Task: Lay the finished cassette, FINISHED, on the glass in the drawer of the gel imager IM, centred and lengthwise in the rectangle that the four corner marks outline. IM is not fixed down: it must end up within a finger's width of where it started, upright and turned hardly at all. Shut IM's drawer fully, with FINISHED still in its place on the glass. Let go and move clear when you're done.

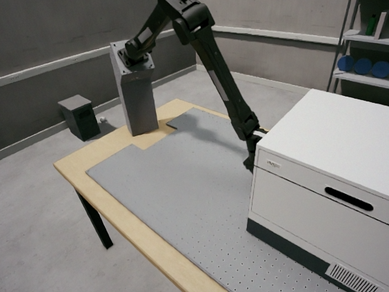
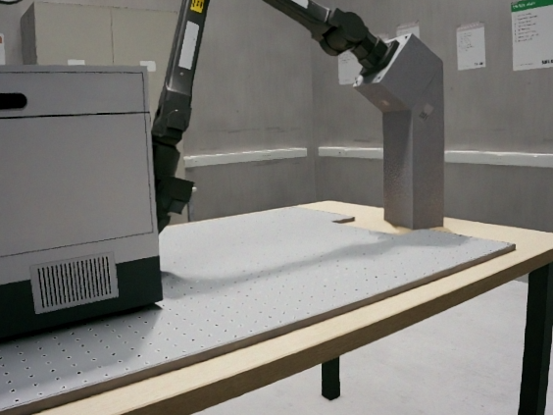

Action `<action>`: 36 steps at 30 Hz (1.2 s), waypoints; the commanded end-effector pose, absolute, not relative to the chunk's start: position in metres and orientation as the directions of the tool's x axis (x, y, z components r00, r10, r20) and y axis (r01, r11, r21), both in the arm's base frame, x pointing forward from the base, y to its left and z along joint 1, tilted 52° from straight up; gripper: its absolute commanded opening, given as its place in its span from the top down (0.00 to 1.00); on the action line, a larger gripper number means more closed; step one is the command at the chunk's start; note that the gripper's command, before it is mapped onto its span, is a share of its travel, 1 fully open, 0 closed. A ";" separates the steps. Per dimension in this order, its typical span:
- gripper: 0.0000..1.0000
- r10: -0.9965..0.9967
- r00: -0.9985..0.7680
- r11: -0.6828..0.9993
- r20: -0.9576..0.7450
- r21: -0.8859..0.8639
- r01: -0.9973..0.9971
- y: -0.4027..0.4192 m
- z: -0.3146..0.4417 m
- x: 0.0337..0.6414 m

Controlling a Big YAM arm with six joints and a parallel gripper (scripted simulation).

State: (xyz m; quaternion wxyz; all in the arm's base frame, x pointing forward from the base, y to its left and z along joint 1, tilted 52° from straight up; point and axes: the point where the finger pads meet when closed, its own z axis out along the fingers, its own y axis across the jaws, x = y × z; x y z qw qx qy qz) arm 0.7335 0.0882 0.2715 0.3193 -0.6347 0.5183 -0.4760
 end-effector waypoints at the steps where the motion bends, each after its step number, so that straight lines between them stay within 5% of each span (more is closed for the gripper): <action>1: 0.93 -0.964 0.011 -0.257 0.266 -0.916 -0.308 0.098 0.289 0.748; 22: 0.93 -0.963 0.007 -0.257 0.268 -0.915 -0.312 0.090 0.285 0.733; 23: 0.69 -0.964 0.006 -0.255 0.266 -0.918 -0.304 0.092 0.290 0.739; 36: 0.69 -0.964 0.004 -0.255 0.266 -0.919 -0.300 0.093 0.297 0.741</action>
